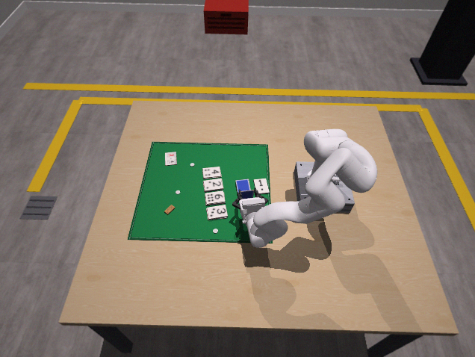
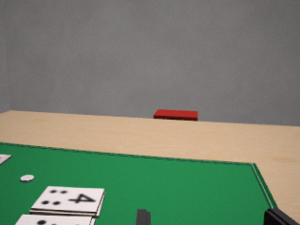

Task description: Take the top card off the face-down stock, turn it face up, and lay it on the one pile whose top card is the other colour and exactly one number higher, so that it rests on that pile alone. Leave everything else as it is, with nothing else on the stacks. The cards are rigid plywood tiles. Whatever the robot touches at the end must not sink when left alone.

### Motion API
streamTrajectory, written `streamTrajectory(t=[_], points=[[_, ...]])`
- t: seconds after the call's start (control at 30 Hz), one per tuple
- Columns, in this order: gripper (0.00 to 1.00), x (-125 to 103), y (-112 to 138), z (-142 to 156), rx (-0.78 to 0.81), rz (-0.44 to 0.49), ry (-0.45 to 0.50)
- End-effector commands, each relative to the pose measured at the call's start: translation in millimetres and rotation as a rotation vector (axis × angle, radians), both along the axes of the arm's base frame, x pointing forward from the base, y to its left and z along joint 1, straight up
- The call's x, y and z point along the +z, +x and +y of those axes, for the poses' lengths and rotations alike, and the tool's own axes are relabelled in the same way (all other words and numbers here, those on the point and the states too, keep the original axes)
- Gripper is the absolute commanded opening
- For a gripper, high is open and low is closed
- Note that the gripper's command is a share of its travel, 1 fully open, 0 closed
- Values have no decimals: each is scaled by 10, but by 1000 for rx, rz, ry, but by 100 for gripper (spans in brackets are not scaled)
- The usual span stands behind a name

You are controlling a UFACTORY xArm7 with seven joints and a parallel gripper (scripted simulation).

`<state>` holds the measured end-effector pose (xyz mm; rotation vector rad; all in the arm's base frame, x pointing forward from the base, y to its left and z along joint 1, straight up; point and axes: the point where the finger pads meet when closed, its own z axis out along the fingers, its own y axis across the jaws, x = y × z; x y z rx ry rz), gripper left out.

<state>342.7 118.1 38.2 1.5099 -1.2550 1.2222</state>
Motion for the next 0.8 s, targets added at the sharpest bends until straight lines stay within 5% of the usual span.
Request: streamTrajectory(t=[0.0,0.77], points=[[74,-2,7,2,-1,-2,2],[74,-212,10,-33,-1,-2,2]])
